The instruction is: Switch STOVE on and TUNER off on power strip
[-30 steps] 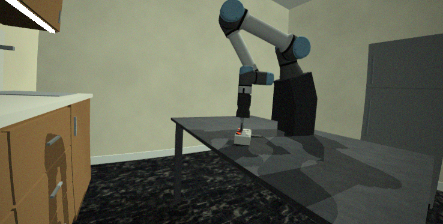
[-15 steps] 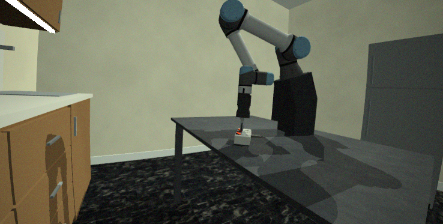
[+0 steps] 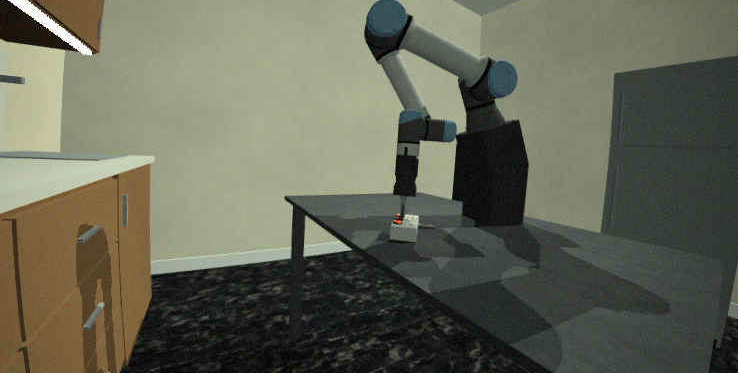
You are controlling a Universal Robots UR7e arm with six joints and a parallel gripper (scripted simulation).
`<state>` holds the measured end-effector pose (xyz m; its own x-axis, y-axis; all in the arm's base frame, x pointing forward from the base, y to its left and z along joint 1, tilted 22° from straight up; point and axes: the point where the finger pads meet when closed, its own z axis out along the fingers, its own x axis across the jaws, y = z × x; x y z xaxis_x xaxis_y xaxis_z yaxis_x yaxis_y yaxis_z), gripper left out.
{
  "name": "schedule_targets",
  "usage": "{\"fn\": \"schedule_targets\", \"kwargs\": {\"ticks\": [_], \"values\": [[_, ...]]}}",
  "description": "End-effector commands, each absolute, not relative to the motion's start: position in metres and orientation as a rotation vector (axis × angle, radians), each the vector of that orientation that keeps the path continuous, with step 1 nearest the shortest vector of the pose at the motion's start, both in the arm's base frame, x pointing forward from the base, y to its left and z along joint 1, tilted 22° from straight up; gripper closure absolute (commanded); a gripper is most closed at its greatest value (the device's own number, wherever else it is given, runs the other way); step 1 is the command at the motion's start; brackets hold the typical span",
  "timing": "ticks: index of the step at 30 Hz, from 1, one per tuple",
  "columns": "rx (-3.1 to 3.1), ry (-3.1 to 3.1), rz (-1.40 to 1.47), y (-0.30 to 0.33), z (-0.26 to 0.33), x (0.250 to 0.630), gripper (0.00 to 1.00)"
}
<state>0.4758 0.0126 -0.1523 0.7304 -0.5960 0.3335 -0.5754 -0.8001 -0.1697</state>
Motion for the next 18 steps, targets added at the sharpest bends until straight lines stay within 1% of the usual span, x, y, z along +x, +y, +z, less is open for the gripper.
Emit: {"fn": "schedule_targets", "kwargs": {"ticks": [1, 18], "values": [[-2.871, 0.973, -0.580, 0.0125, -0.1534, 0.4765, 1.00], [-2.871, 0.973, -0.580, 0.0126, -0.1522, 0.4760, 1.00]]}}
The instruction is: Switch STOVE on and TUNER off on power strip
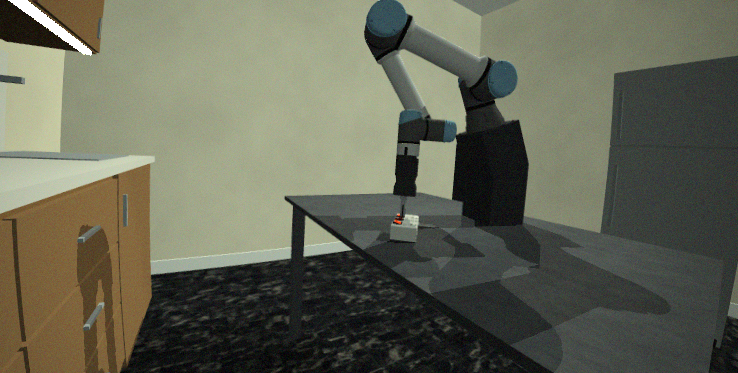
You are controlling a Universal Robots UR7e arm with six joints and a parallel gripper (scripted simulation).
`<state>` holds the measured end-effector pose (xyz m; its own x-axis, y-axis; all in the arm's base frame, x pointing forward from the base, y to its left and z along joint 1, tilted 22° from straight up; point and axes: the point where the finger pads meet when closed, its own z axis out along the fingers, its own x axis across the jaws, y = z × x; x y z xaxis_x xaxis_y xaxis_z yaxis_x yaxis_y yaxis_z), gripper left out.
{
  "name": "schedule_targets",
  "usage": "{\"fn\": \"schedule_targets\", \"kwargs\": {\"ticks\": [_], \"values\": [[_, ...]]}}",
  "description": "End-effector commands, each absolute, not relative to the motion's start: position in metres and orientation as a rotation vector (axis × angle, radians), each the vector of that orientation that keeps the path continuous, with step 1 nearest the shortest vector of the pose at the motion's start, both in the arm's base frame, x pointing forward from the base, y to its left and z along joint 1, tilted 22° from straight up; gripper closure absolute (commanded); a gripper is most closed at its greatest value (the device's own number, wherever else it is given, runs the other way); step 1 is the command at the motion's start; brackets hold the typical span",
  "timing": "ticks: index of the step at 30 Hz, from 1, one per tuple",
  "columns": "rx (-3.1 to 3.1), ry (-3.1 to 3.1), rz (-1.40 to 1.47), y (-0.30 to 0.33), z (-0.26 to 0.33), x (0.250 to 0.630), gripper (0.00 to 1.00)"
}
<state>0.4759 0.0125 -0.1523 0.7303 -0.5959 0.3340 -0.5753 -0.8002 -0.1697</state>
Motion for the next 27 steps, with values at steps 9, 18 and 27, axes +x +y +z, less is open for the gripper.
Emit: {"fn": "schedule_targets", "kwargs": {"ticks": [9, 18, 27], "values": [[-2.871, 0.973, -0.580, 0.014, -0.137, 0.470, 1.00], [-2.871, 0.973, -0.580, 0.015, -0.119, 0.463, 1.00], [-2.871, 0.973, -0.580, 0.015, -0.117, 0.462, 1.00]]}}
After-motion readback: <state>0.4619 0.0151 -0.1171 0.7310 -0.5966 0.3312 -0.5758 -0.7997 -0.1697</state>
